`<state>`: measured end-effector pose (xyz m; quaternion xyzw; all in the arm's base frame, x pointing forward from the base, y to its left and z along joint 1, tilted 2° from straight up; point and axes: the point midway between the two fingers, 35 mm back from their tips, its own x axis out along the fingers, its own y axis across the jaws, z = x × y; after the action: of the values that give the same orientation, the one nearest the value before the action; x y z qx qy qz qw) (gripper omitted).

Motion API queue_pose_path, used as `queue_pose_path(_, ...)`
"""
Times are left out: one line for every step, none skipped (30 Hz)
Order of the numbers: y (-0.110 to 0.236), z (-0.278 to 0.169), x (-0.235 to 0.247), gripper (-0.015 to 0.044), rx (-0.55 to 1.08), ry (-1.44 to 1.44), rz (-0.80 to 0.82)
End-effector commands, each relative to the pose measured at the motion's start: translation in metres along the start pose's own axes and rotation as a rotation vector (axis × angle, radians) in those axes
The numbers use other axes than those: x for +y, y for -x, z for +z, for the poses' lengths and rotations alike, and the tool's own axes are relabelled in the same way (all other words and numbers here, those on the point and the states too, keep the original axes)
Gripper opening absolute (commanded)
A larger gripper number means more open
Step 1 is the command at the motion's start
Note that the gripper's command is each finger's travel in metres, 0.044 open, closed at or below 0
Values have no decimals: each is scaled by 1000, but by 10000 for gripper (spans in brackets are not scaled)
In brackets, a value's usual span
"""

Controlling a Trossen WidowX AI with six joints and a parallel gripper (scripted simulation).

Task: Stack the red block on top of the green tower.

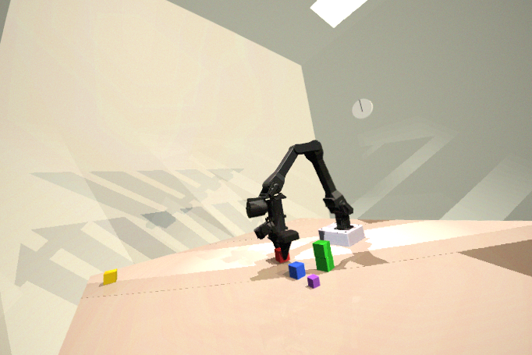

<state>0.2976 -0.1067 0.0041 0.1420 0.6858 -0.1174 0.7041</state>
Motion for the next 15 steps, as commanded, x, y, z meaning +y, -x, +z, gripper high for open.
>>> queue_pose_path(22,3,0,0,-19,-3,2)
queue_pose_path(28,3,0,0,-19,-3,2)
queue_pose_path(33,3,0,0,-19,-3,2)
queue_pose_path(39,3,0,0,-19,-3,2)
queue_pose_path(43,3,0,0,-19,-3,2)
queue_pose_path(47,3,0,0,-19,-3,2)
queue_pose_path(52,3,0,0,-19,-3,2)
queue_pose_path(57,3,0,0,-19,-3,2)
queue_pose_path(63,3,0,0,-19,-3,2)
queue_pose_path(68,2,0,0,-19,-3,2)
queue_pose_path(74,2,0,0,-19,-3,2)
queue_pose_path(79,2,0,0,-19,-3,2)
queue_pose_path(84,2,0,0,-19,-3,2)
queue_pose_path(89,2,0,0,-19,-3,2)
queue_pose_path(94,2,0,0,-19,-3,2)
